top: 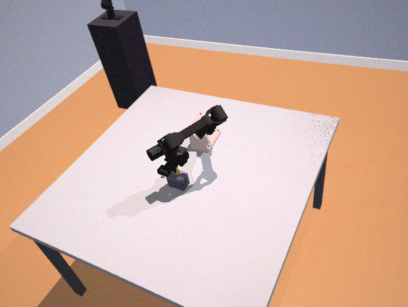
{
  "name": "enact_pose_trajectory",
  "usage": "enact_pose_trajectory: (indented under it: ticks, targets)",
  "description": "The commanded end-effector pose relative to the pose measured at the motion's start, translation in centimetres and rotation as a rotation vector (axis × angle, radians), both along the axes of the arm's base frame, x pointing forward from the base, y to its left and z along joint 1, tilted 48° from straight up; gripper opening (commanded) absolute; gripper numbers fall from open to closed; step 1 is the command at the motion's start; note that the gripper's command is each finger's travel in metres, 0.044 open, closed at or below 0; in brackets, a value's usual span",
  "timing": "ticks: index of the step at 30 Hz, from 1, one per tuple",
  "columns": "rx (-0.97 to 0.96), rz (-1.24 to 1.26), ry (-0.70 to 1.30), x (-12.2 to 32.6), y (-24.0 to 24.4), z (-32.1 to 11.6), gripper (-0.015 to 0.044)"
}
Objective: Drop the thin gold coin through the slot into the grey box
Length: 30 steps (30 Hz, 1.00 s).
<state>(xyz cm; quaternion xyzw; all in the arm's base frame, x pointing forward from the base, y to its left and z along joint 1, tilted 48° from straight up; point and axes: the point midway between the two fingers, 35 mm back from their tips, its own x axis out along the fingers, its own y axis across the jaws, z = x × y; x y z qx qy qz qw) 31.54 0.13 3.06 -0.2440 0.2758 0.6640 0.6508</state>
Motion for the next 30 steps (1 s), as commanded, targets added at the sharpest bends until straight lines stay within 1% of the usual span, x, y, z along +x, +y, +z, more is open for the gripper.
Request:
enact_pose_trajectory:
  ticks: [1, 3, 9, 18, 28, 29, 30]
  targets:
    - [0.005, -0.003, 0.003, -0.1, 0.3, -0.1, 0.0000]
    - [0.005, -0.003, 0.003, -0.1, 0.3, -0.2, 0.0000]
    - [0.000, 0.000, 0.000, 0.0, 0.1, -0.1, 0.0157]
    - [0.000, 0.000, 0.000, 0.0, 0.1, -0.1, 0.0161]
    - [0.001, -0.001, 0.002, 0.0, -1.9, 1.8, 0.0423]
    - [0.003, -0.001, 0.003, 0.0, -2.7, 2.6, 0.0440]
    - [0.005, -0.001, 0.004, -0.1, -3.6, 3.5, 0.0440]
